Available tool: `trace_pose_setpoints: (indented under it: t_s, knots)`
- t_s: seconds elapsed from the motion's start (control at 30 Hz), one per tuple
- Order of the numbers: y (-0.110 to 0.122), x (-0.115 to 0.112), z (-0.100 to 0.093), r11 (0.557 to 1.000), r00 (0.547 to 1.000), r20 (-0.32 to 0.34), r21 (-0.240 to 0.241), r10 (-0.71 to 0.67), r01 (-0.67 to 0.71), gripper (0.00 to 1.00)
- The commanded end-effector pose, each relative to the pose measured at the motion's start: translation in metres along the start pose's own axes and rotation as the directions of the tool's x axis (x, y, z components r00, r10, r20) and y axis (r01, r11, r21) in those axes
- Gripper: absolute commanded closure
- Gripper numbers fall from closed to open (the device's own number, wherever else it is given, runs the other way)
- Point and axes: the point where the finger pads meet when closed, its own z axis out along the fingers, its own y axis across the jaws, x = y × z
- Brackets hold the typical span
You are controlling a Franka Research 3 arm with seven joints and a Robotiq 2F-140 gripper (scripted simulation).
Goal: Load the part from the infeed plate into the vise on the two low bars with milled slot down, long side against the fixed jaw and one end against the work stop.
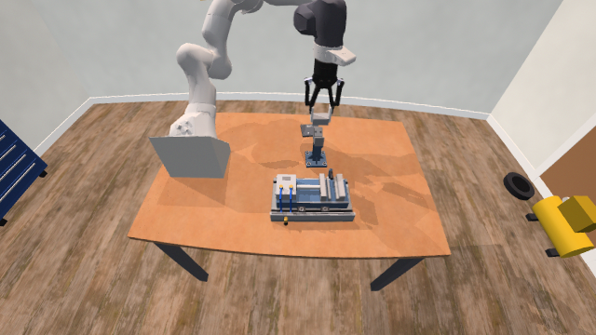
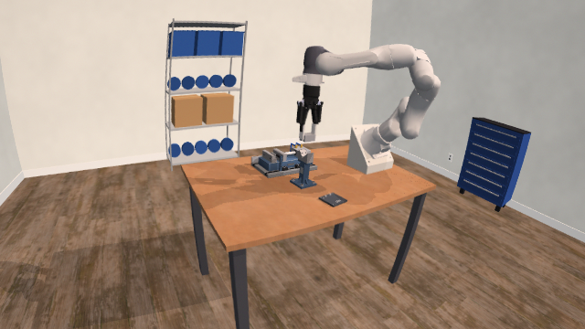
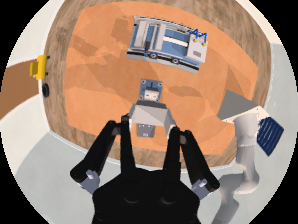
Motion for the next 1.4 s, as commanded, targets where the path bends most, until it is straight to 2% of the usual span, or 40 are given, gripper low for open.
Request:
trace_pose_setpoints:
  t_s: [0.0, 0.97, 1.37]
  knots:
    - [0.001, 0.0, -0.007, 1.0, 1.0, 0.0, -0.002, 0.008, -0.008, 1.0]
    - [0.001, 0.003, -0.012, 1.0, 1.0, -0.002, -0.003, 0.027, -0.027, 1.0]
    - [-0.005, 0.023, -0.015, 0.986, 0.986, -0.014, -0.009, 0.167, -0.167, 1.0]
